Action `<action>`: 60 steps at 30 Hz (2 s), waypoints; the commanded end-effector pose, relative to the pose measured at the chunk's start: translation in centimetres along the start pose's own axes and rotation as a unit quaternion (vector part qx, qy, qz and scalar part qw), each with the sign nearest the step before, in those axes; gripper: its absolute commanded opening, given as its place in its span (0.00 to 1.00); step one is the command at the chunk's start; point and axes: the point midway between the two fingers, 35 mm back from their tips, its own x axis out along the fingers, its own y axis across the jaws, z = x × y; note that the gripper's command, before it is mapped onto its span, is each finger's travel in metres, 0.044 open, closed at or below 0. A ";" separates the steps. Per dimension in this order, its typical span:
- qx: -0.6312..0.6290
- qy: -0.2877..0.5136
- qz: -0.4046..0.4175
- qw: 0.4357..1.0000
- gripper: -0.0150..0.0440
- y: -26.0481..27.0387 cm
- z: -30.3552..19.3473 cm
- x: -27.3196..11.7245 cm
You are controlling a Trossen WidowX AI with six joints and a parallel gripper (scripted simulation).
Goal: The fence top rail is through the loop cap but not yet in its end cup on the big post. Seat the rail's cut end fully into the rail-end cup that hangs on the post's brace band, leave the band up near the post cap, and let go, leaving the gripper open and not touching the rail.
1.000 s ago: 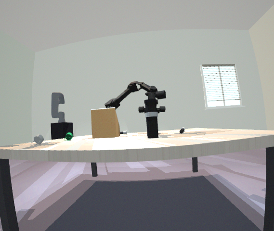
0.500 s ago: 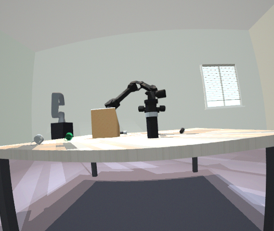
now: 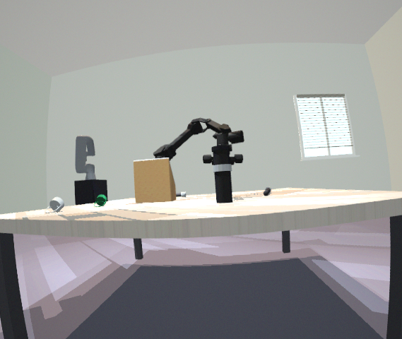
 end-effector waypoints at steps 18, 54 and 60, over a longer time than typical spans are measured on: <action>0.004 -0.008 0.007 1.000 0.25 0.3 2.0 -0.3; -0.001 -0.001 -0.001 1.000 1.00 0.0 -0.6 -3.3; -0.001 -0.001 -0.001 1.000 1.00 -0.1 -1.5 -4.5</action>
